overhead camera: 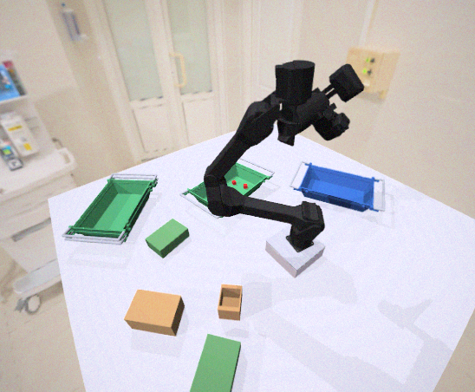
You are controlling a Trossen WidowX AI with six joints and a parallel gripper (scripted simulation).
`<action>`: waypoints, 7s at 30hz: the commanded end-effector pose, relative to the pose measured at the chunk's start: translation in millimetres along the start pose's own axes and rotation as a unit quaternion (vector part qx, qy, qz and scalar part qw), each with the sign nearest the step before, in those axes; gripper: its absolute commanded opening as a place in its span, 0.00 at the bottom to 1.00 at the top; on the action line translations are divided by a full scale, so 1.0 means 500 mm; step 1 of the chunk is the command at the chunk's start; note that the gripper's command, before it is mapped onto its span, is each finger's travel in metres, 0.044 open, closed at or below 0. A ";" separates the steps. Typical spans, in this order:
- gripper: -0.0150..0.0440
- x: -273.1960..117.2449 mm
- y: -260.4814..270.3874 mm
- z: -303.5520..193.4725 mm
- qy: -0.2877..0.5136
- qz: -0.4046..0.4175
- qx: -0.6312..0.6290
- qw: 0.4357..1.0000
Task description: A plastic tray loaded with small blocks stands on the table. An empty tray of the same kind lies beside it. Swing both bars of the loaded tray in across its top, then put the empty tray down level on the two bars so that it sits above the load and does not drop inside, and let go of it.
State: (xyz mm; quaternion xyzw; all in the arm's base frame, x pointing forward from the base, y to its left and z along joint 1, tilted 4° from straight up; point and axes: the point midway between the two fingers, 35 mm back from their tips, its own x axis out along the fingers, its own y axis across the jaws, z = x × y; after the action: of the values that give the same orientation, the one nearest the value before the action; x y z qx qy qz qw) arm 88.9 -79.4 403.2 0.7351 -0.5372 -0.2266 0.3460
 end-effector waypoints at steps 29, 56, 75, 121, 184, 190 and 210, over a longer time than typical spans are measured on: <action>0.40 0.321 -0.048 0.050 -0.068 -0.373 0.161 0.911; 0.40 0.301 -0.835 -0.056 -0.224 -0.681 -0.198 0.668; 0.40 0.228 -0.966 -0.023 -0.235 -0.686 -0.269 0.634; 0.40 0.074 -0.997 0.021 -0.236 -0.688 -0.268 0.632; 0.40 -0.173 -0.902 -0.120 0.280 -0.676 -0.614 0.295; 0.40 -0.288 -0.901 -0.100 0.480 -0.555 -0.674 0.087; 0.40 -0.463 -0.876 -0.037 0.697 -0.239 -0.622 -0.264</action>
State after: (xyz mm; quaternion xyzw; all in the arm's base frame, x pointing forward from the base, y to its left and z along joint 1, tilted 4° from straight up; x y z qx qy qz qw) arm 310.0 225.0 82.1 0.1003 -0.7005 -0.1324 -0.6941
